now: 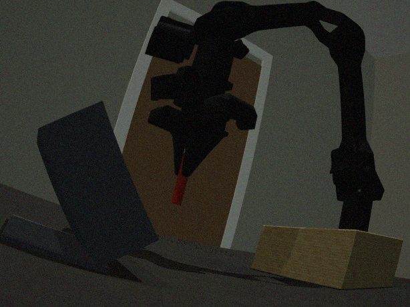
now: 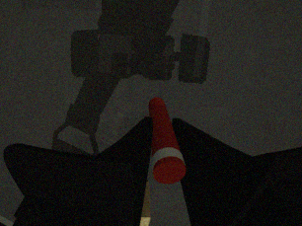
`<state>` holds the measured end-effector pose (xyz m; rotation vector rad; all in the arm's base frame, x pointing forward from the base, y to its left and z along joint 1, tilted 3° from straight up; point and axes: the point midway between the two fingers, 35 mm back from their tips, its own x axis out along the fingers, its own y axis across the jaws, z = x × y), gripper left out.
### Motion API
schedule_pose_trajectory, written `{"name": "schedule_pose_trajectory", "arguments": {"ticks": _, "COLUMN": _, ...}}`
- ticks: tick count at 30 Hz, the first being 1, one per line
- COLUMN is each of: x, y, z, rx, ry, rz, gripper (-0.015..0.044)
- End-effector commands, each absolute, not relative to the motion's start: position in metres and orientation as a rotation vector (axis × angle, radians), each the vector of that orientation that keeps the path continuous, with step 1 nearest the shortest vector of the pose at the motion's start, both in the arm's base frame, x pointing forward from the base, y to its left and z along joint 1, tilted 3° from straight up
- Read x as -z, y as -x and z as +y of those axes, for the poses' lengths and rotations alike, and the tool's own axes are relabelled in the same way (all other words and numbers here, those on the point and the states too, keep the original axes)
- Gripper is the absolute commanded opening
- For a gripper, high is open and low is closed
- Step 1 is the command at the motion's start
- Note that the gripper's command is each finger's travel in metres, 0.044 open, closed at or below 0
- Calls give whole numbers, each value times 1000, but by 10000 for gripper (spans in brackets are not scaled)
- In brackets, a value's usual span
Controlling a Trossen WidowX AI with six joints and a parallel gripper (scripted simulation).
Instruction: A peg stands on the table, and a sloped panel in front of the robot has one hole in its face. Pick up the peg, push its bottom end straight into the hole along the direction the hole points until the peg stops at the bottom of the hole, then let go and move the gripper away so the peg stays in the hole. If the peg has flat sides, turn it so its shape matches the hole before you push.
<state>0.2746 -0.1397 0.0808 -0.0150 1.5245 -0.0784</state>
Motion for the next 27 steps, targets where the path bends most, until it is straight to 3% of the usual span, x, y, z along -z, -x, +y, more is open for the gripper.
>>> {"name": "schedule_pose_trajectory", "arguments": {"ticks": 1, "x": -82, "y": -277, "z": -137, "rx": 67, "ry": 57, "rz": 1510, "gripper": 0}}
{"name": "schedule_pose_trajectory", "arguments": {"ticks": 27, "x": -80, "y": -296, "z": -111, "rx": -25, "ry": 332, "rz": 1382, "gripper": 0}}
